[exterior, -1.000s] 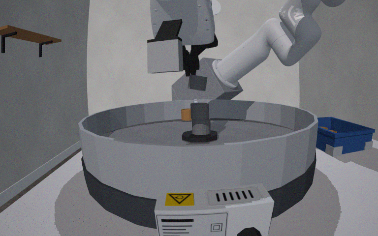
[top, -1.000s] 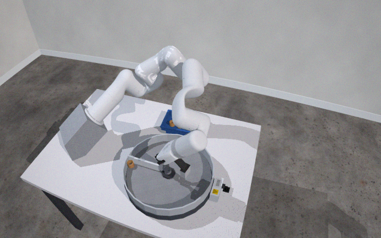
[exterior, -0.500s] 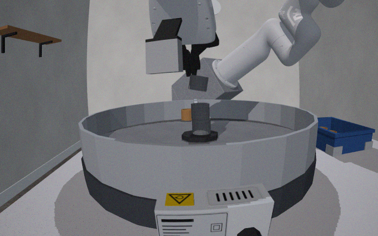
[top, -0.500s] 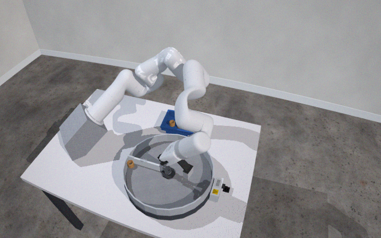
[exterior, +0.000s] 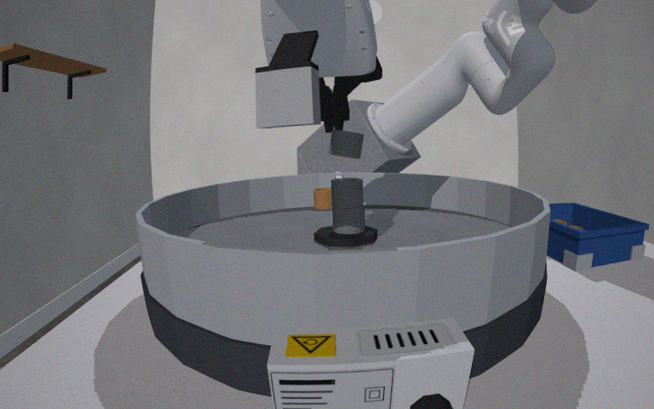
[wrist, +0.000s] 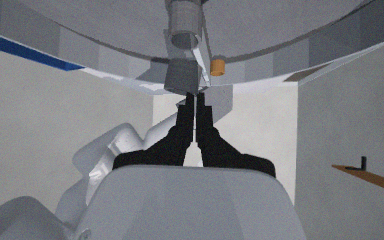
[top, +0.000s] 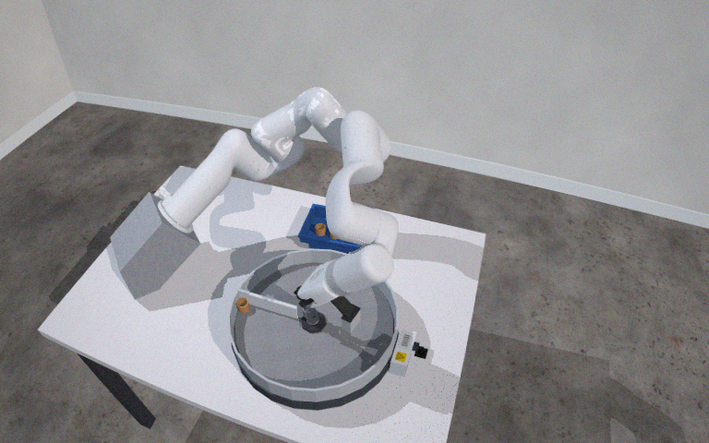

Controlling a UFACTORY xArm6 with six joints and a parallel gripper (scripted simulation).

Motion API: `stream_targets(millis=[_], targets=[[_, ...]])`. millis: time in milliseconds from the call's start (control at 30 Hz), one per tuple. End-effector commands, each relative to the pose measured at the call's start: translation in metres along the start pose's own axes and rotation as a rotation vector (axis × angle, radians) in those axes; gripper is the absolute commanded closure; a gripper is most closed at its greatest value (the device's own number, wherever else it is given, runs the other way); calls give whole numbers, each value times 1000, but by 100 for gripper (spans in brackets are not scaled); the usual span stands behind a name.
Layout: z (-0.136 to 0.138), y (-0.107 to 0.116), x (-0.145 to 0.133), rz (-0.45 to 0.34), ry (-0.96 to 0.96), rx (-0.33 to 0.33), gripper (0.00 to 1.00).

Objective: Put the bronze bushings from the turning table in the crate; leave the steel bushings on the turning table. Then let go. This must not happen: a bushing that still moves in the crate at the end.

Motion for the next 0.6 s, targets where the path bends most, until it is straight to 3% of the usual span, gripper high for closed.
stream_targets(millis=[0, 567], targets=[[0, 1, 0, 3, 0, -2, 100], [-2, -9, 7, 3, 0, -2, 100]])
Point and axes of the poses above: the point where the finger pads meet when closed, its own y axis back along the fingers, its own z axis across the jaws, x = y × z, the point moved 6 cm from there along y, back along the fingers, and after that the axes turned 8 degrees about -y, right-handed, at the moved point
